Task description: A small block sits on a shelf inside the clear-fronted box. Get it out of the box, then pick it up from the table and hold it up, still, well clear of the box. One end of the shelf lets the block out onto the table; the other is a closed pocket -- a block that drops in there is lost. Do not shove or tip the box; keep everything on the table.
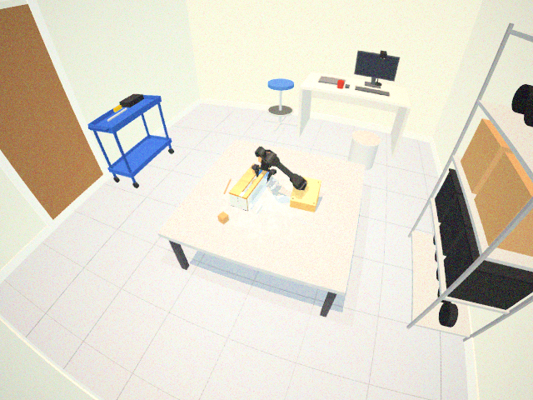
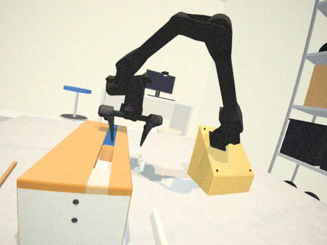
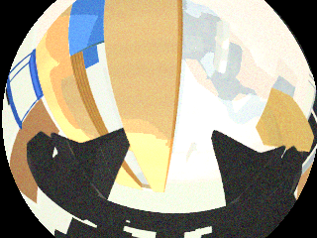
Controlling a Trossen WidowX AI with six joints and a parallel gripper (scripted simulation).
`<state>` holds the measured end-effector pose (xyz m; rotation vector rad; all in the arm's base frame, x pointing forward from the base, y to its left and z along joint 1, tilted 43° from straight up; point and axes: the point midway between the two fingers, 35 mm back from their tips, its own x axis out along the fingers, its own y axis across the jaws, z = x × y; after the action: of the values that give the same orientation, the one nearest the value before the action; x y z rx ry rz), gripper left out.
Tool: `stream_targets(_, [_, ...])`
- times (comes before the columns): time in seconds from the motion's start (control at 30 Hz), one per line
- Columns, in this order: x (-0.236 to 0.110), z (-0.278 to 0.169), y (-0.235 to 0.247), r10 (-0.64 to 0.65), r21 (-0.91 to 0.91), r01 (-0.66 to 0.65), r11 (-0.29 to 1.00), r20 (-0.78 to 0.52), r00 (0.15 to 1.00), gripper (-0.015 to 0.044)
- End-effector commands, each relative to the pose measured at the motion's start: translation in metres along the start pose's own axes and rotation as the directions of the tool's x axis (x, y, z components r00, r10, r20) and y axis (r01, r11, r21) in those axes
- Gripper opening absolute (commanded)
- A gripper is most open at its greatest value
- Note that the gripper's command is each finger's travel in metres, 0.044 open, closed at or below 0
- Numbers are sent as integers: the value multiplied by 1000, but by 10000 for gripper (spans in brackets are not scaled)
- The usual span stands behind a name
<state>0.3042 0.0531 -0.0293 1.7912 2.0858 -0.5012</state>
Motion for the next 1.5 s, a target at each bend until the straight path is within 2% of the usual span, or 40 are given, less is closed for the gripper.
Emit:
stream_targets(0.0, [8, 2, -2, -7, 7, 7, 1000, -6, 1000, 400])
stream_targets(0.27, [20, 5, -1, -8, 7, 8, 1000, -9, 1000, 400])
stream_targets(0.4, [14, 3, 1, -1, -1, 1, 1000, -3, 1000, 400])
stream_targets(1.47, [36, -56, 1, -3, 1, 3, 1000, -7, 1000, 400])
